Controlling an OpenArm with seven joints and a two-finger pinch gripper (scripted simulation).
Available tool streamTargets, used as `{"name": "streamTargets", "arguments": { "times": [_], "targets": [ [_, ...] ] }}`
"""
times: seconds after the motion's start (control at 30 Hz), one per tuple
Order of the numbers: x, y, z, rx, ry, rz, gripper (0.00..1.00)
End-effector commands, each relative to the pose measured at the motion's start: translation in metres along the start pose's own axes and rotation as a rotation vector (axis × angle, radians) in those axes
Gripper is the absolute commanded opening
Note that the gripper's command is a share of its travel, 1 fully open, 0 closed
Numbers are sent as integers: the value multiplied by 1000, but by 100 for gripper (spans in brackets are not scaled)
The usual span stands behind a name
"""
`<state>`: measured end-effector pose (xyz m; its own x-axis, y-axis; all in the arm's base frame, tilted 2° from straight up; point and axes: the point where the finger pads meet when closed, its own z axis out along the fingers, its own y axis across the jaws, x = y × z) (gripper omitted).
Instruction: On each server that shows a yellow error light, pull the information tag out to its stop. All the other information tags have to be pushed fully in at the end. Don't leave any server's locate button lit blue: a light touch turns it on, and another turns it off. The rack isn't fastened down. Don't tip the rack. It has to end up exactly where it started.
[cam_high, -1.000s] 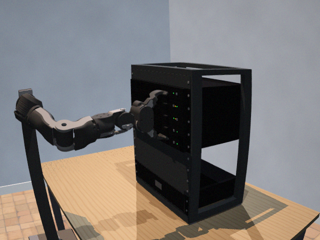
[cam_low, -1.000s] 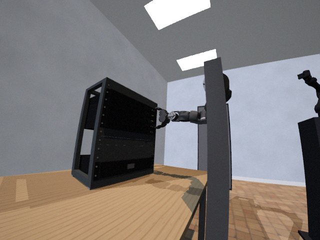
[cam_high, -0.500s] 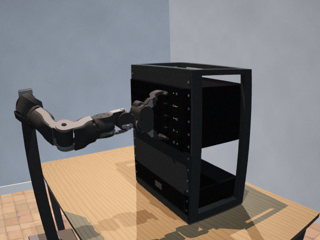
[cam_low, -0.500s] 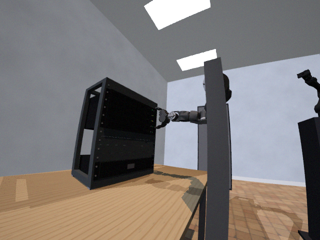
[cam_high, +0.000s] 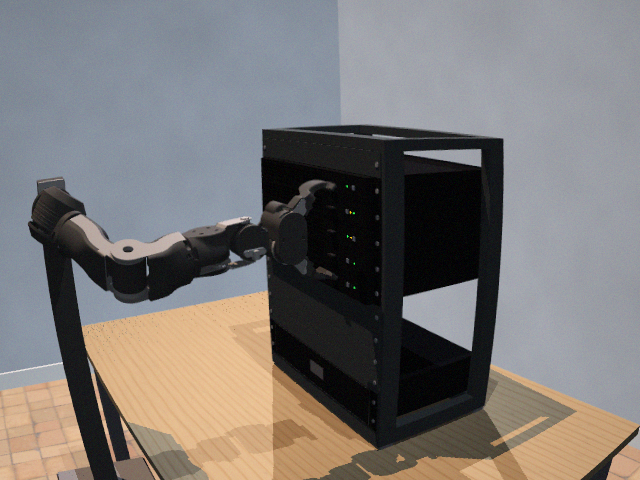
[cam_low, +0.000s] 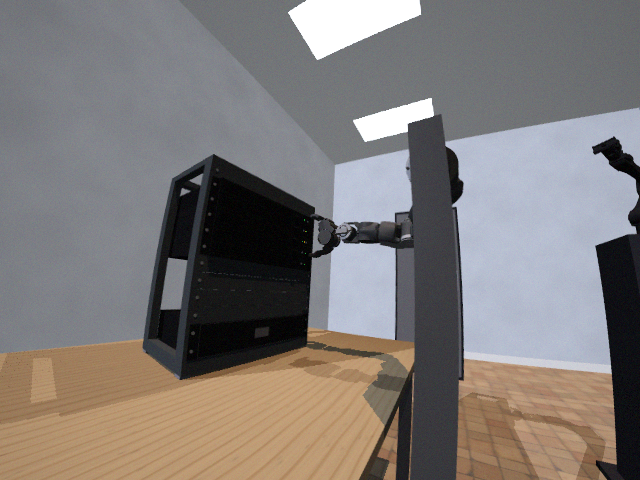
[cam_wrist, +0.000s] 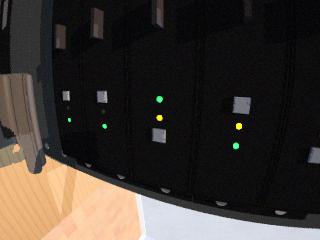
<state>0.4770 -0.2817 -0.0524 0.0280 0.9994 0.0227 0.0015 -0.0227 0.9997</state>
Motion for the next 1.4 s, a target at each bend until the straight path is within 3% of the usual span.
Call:
{"name": "streamTargets", "arguments": {
  "times": [0.0, 0.2, 0.43, 1.37],
  "targets": [
    [-1, 3, 0, -4, -4, 3, 100],
    [-1, 4, 0, -4, -3, 3, 100],
    [-1, 46, 0, -3, -4, 3, 100],
    [0, 47, -1, -4, -3, 2, 100]
  ]
}}
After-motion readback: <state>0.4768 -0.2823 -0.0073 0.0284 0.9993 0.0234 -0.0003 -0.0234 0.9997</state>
